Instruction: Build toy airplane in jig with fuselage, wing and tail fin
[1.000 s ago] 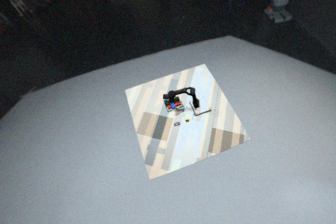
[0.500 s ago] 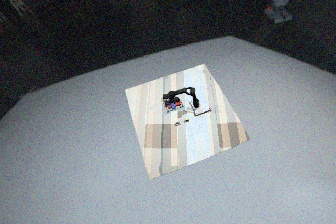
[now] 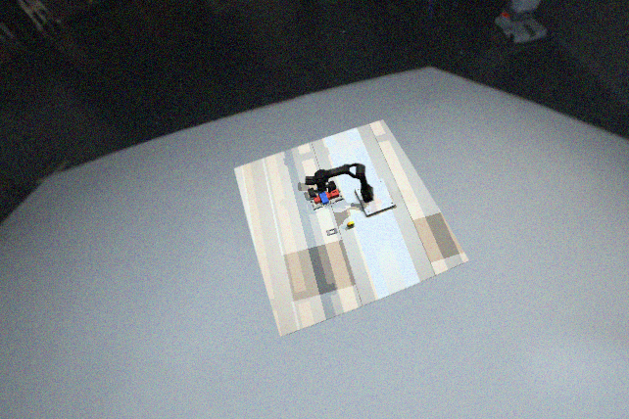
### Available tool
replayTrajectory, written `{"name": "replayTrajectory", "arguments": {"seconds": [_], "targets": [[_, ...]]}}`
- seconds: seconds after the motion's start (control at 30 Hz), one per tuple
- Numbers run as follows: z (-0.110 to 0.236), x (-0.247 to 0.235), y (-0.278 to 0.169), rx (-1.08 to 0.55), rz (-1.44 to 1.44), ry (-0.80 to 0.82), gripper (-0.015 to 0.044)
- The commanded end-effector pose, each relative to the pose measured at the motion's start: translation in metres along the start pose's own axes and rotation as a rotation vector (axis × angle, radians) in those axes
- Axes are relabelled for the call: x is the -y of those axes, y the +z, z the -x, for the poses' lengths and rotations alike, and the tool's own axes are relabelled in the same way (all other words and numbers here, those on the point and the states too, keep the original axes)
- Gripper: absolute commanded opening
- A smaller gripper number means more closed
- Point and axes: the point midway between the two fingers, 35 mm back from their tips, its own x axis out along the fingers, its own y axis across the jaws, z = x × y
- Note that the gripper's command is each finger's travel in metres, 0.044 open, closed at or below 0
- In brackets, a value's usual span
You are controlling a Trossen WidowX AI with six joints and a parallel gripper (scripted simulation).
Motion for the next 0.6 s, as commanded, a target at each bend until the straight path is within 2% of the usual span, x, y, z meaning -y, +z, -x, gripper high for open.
{"name": "replayTrajectory", "arguments": {"seconds": [0.0,0.17,0.37,0.57], "targets": [[0.019,-0.003,0.002,0.001,-0.001,0.004,0.0440],[0.082,-0.001,0.001,-0.002,-0.004,0.003,0.0440],[0.084,-0.003,0.002,-0.001,0.012,0.003,0.0440],[0.083,-0.003,0.002,0.000,0.533,0.004,0.0440]]}}
